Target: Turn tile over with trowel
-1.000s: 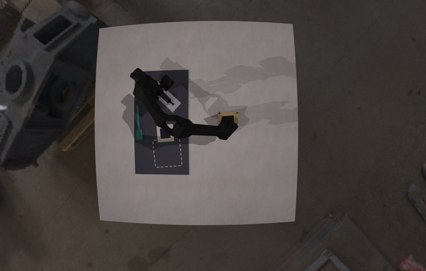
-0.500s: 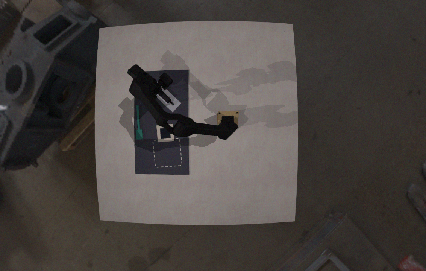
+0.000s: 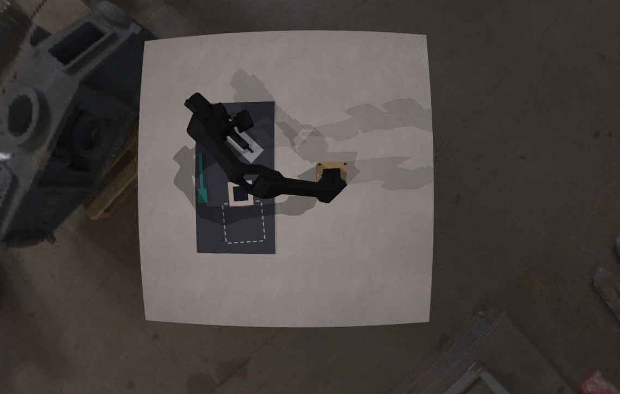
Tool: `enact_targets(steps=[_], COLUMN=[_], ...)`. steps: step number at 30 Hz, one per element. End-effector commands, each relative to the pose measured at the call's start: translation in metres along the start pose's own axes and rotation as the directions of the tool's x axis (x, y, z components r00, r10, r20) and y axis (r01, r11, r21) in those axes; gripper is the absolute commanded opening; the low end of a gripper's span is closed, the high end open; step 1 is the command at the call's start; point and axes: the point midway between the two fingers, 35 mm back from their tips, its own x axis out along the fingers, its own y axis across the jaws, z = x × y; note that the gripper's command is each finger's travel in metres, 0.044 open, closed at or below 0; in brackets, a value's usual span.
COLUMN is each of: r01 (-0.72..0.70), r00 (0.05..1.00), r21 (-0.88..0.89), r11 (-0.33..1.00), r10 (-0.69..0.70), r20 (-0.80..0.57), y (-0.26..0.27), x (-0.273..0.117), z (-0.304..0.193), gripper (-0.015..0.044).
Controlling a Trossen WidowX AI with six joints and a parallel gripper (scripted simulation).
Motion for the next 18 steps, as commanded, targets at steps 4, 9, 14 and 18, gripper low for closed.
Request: enact_targets(steps=[4,9,14,18], r01=[0.005,0.005,0.006,0.006], r00=[1.0,1.0,1.0,1.0], r21=[0.234,0.397,0.548,0.657], r11=[0.972,0.918,0.837,0.754], r10=[-0.005,-0.005,-0.007,-0.008], r20=[-0.001,-0.001,-0.001,0.0], y=[-0.0001,0.0,0.0002,0.0003], x=[0.0006,0.0006,0.0007,0.0008], z=[-0.0001,0.0001,0.0002,0.0004], gripper=[0.027,0.027,0.027,0.027])
